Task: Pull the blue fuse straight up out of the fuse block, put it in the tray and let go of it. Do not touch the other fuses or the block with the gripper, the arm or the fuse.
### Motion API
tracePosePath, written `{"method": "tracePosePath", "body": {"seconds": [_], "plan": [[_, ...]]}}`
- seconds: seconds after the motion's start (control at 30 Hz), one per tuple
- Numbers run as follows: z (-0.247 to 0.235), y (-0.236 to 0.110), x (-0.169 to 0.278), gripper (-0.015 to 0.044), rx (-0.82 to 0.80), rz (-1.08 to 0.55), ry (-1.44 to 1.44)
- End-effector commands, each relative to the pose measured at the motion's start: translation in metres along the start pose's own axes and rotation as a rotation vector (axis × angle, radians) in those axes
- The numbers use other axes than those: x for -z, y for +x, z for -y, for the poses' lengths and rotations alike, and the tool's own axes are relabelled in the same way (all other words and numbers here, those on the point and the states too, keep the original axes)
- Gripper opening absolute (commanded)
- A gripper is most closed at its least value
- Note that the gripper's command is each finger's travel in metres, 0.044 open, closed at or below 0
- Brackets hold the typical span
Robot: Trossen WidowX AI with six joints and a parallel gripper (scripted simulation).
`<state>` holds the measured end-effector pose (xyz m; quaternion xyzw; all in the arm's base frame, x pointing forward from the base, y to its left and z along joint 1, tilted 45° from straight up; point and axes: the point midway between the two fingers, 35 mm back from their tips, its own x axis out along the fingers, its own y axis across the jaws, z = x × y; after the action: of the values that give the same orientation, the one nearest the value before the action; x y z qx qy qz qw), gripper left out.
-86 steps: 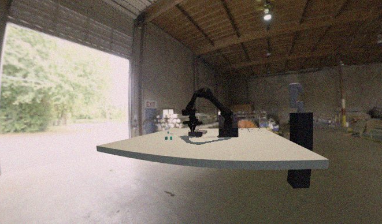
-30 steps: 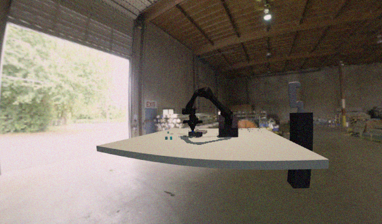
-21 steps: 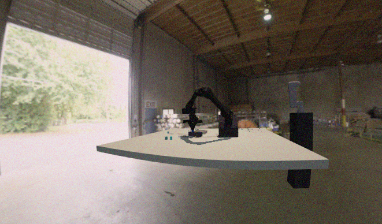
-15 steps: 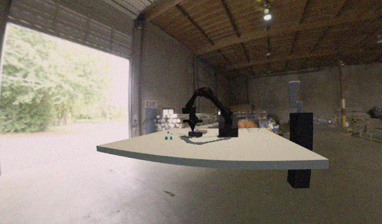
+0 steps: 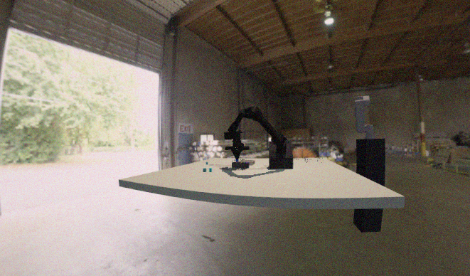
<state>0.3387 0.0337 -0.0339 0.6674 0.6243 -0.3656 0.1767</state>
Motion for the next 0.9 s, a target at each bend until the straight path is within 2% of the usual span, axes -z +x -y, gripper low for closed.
{"method": "tracePosePath", "body": {"seconds": [0.0, 0.47, 0.87], "plan": [[-0.001, -0.004, 0.000, 0.0000, -0.004, 0.005, -0.006], [0.000, -0.011, 0.000, 0.0000, -0.005, 0.005, -0.005], [0.000, -0.030, 0.000, 0.0000, -0.005, 0.006, -0.005]]}}
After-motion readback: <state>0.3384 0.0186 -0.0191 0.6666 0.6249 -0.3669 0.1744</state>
